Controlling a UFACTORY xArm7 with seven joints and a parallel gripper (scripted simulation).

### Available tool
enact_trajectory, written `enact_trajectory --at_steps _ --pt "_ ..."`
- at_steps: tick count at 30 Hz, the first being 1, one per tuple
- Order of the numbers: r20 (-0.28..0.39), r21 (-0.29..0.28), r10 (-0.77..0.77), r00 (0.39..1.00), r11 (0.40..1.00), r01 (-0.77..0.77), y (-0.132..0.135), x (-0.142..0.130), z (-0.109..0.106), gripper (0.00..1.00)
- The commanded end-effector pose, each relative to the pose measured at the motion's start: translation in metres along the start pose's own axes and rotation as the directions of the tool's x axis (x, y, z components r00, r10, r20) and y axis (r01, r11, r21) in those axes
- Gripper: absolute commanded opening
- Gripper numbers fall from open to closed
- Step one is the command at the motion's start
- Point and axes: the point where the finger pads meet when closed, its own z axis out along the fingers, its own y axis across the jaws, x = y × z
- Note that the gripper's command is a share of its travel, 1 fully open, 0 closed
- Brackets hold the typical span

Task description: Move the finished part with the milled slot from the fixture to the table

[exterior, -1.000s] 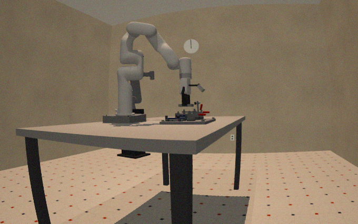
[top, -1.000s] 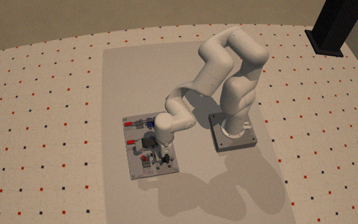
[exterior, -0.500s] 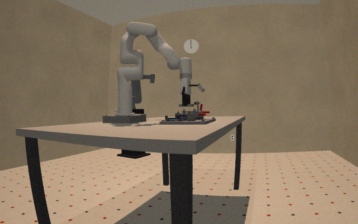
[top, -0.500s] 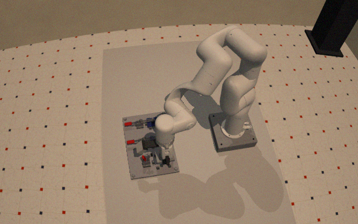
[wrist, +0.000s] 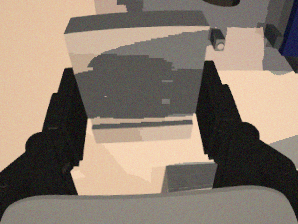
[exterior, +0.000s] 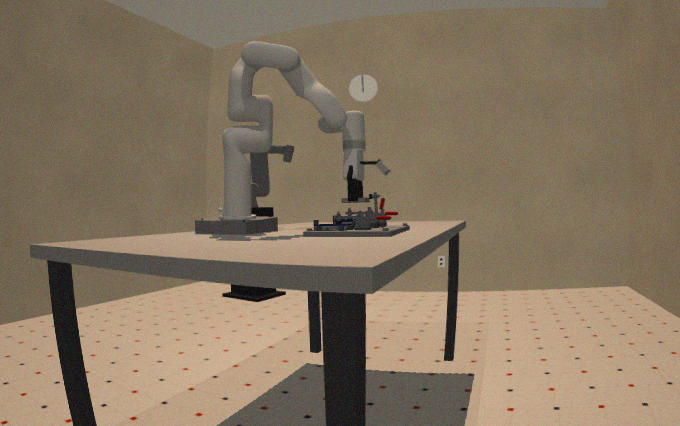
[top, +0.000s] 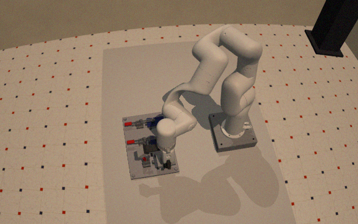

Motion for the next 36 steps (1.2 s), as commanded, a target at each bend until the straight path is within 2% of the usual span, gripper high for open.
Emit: enact_trajectory --at_steps 1,25,36 --pt "0.005 -0.007 0.000 1.000 1.000 0.000 -0.013 0.002 0.000 0.00" --pt "0.005 -0.007 0.000 1.000 1.000 0.000 -0.072 0.002 0.000 0.00" --pt "0.005 -0.007 0.000 1.000 1.000 0.000 -0.087 0.002 0.000 0.00"
